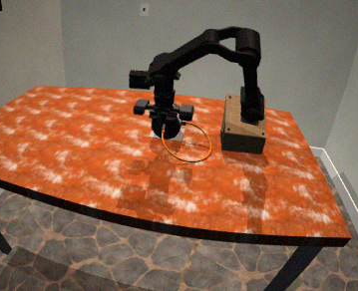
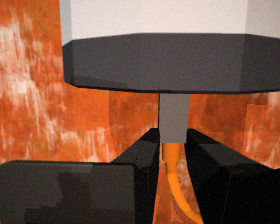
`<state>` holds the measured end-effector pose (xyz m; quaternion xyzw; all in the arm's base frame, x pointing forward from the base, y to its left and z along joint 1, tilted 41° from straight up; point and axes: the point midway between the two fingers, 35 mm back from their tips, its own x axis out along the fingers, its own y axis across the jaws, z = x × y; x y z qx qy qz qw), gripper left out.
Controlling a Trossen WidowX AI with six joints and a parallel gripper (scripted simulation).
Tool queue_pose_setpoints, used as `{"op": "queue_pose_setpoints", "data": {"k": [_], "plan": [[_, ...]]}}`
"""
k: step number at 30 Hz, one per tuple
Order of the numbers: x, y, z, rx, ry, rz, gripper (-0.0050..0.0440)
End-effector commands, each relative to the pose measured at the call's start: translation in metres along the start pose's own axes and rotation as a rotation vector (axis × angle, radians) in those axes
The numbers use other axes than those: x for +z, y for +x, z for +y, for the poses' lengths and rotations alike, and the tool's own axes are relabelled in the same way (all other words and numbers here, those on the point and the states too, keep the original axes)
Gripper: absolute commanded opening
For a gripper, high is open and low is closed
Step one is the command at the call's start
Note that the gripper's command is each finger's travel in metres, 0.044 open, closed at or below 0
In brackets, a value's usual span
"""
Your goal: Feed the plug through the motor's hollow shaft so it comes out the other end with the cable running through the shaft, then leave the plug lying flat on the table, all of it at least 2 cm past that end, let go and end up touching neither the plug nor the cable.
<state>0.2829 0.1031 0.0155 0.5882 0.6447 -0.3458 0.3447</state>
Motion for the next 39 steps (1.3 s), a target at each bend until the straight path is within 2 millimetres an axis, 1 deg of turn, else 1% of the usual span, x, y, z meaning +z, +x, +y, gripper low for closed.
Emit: {"op": "queue_pose_setpoints", "data": {"k": [1,34,39], "plan": [[0.0065,0.0016,-0.0009,-0.004,0.007,-0.015,0.0000],[0.0086,0.0019,-0.0009,-0.004,0.007,-0.015,0.0000],[0.0051,0.0014,-0.0008,-0.004,0.007,-0.015,0.0000]]}}
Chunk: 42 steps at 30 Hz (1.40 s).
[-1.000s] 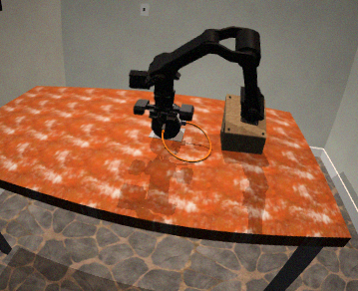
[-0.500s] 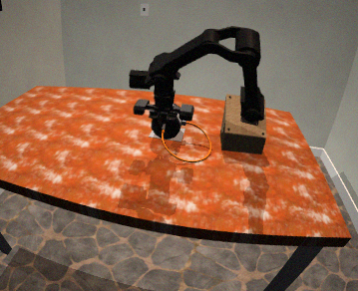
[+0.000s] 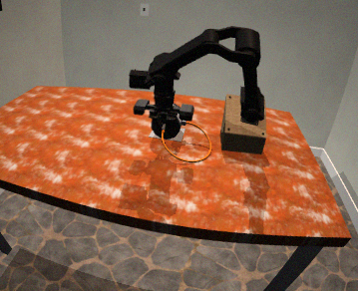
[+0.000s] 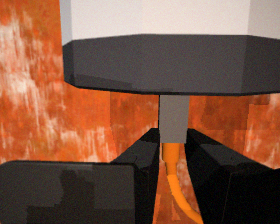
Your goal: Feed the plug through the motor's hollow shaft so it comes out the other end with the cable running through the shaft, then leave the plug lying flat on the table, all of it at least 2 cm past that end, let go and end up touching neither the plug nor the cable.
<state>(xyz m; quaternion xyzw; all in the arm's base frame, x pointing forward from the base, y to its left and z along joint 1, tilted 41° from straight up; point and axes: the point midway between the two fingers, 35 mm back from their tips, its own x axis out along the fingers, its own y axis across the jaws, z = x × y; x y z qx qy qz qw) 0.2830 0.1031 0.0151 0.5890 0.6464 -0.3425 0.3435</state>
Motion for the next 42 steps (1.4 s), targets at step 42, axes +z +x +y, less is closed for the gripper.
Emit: {"op": "queue_pose_setpoints", "data": {"k": [42], "plan": [[0.001,-0.001,0.000,-0.004,0.011,-0.022,0.0000]]}}
